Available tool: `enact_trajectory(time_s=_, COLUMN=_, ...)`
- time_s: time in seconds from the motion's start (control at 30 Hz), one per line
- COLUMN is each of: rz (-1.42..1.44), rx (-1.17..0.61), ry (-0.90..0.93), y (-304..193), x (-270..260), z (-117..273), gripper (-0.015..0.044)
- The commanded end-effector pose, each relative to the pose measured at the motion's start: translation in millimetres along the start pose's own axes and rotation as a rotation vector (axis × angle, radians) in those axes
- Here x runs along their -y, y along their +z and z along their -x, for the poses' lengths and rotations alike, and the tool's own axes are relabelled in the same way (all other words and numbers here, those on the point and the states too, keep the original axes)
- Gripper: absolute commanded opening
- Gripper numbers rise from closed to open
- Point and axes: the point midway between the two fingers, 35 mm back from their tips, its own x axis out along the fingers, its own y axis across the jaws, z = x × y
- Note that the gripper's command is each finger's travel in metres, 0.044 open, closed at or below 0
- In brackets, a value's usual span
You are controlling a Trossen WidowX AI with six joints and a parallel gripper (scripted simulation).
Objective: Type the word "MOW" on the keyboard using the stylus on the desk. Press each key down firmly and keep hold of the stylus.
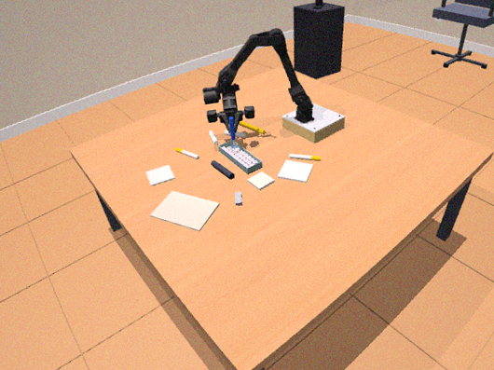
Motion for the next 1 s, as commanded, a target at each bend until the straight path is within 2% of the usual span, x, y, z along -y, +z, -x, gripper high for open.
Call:
enact_trajectory(time_s=0.0, rz=0.0, rx=0.002, ry=0.0, y=-0.8, x=0.6, z=-2.4, gripper=0.0)
enact_trajectory(time_s=0.67, rz=-0.004, rx=-0.004, ry=-0.002, y=-51.0, x=30.5, z=-79.0, gripper=0.0)
enact_trajectory(time_s=0.97, rz=-0.005, rx=-0.011, ry=-0.002, y=-45.9, x=34.5, z=-89.7, gripper=0.0)
